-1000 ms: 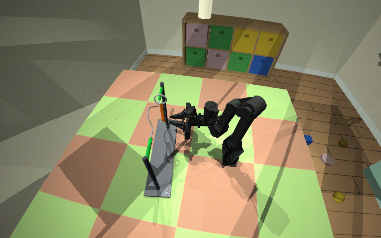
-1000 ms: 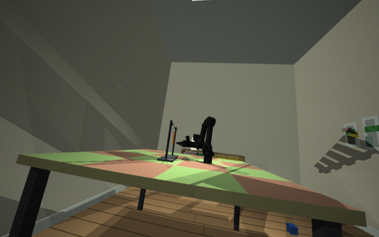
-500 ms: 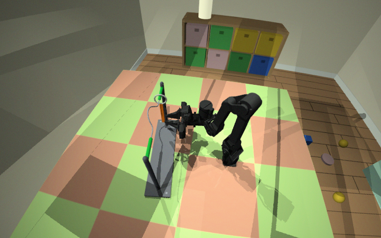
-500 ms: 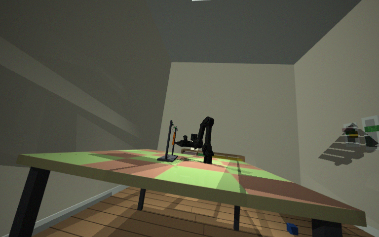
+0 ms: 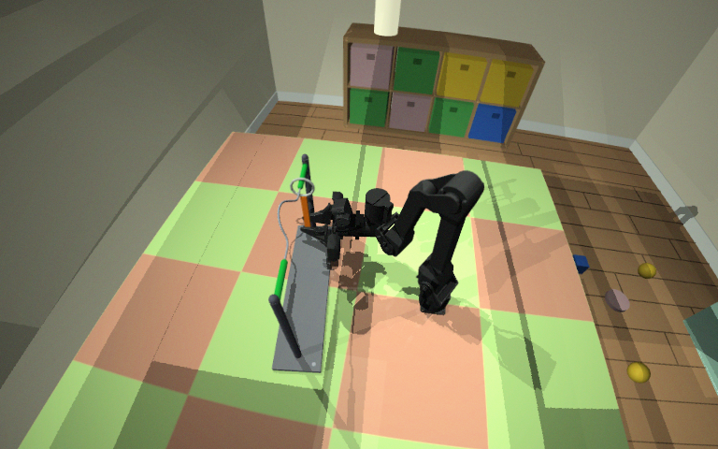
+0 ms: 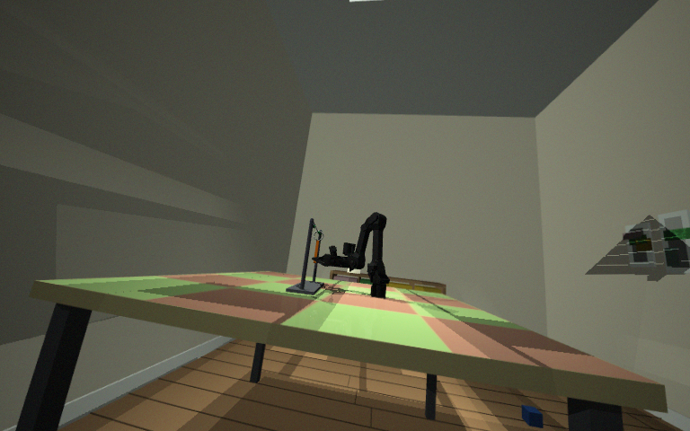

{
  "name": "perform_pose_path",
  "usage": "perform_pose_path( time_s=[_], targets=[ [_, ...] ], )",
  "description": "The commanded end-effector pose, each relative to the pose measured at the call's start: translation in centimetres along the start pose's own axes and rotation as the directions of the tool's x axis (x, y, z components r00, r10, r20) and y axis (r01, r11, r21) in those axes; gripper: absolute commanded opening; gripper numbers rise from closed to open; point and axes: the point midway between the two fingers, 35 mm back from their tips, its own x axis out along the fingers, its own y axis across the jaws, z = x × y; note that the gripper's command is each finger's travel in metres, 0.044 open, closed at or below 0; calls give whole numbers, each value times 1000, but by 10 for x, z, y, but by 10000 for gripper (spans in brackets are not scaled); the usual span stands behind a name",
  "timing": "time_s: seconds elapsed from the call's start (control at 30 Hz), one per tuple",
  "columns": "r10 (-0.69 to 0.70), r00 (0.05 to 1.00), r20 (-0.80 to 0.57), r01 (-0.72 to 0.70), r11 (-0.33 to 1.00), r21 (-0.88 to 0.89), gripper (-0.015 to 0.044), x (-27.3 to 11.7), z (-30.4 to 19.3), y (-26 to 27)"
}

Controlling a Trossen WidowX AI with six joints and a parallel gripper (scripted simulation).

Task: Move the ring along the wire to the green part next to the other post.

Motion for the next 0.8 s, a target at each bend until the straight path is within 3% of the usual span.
perform_pose_path(
  time_s=[0.0,0.77],
  targets=[
    [-5,1000,5,5,1000,0,160,7,2,-2],
    [-5,1000,7,5,1000,0,160,24,2,0]
  ],
)
